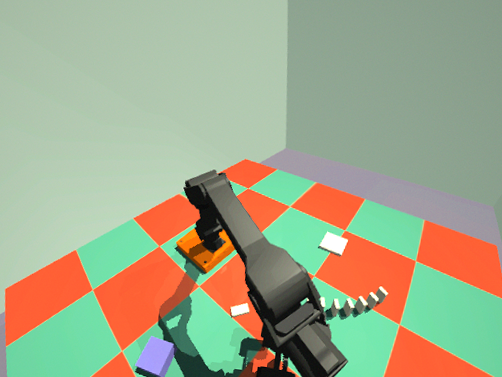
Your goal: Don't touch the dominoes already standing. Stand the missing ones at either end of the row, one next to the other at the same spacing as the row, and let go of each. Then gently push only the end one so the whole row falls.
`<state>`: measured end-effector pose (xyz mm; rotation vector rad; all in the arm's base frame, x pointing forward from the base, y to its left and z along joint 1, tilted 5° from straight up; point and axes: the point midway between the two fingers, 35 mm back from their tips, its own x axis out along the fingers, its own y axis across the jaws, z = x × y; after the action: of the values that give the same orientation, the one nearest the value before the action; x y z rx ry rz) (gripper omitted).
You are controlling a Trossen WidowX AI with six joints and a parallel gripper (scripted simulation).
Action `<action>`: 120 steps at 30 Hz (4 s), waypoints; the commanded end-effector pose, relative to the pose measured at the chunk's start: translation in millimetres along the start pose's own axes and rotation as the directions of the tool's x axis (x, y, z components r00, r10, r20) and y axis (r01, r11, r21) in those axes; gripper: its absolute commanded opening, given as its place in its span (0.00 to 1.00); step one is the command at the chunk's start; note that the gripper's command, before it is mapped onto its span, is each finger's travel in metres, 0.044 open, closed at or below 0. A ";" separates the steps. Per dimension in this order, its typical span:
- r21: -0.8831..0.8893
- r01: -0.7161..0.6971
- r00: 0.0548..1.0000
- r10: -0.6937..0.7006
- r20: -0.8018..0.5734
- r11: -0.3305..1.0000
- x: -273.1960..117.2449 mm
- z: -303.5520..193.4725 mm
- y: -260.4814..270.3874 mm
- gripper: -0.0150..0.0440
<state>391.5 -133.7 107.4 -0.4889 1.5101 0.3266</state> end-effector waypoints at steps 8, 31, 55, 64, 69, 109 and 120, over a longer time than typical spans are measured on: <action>-0.011 -0.007 1.000 0.007 -0.017 1.000 51.3 -4.5 3.6 1.00; -0.011 -0.007 1.000 0.007 -0.017 1.000 66.2 -4.5 3.3 0.56; -0.007 -0.011 1.000 0.011 -0.013 1.000 -69.1 -1.3 2.6 0.44; -0.008 -0.015 1.000 0.015 -0.012 1.000 -73.3 14.9 43.4 0.44; -0.011 -0.020 1.000 0.020 -0.013 1.000 -72.9 29.6 127.4 0.44; -0.012 -0.020 1.000 0.020 -0.014 1.000 61.2 27.1 154.1 0.44; -0.012 -0.020 1.000 0.020 -0.014 1.000 61.2 27.1 154.1 0.57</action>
<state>341.2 7.3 30.9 -0.4816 1.5289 0.3472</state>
